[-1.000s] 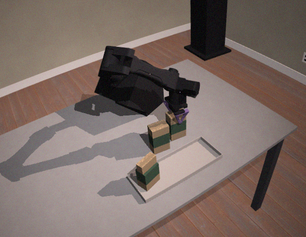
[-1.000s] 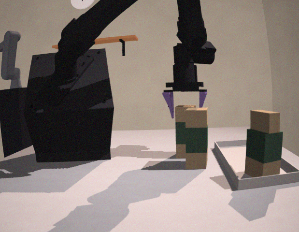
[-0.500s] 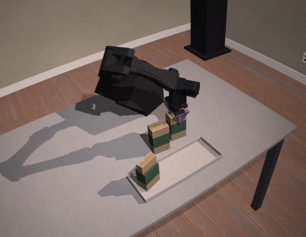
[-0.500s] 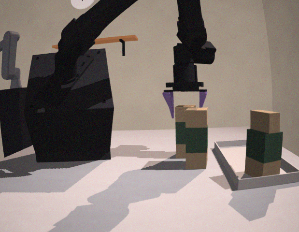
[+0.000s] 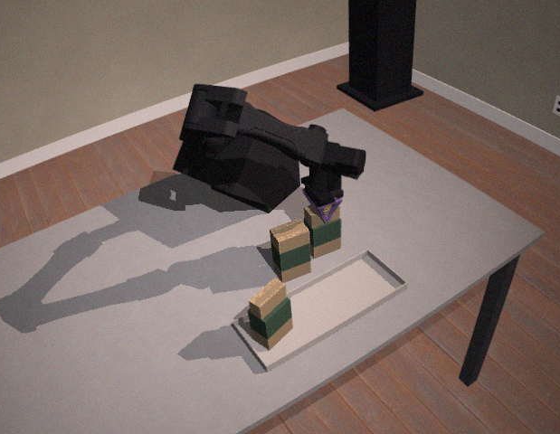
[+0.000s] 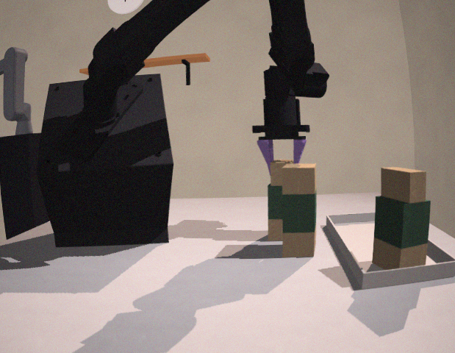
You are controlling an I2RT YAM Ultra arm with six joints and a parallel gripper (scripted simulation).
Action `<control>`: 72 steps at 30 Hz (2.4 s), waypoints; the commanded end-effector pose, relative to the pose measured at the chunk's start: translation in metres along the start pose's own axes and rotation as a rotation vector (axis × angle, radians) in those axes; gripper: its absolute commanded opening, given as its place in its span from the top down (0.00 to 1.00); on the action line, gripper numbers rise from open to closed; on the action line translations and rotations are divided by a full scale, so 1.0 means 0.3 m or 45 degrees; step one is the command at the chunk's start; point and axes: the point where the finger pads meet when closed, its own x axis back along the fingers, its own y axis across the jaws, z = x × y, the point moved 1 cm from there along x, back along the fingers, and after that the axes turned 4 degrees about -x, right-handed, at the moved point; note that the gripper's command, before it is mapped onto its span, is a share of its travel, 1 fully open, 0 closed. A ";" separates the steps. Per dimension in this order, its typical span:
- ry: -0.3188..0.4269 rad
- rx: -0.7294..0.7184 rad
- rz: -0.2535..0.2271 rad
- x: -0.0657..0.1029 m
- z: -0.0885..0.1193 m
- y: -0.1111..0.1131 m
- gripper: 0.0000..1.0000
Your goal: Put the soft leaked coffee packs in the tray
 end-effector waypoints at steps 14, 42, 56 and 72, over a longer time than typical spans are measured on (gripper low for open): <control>-0.004 0.016 0.006 -0.001 -0.012 0.012 0.74; -0.004 0.016 0.006 -0.001 -0.012 0.012 0.74; -0.036 -0.023 0.029 0.066 -0.019 -0.035 0.74; -0.039 -0.022 0.026 0.213 -0.017 -0.029 0.74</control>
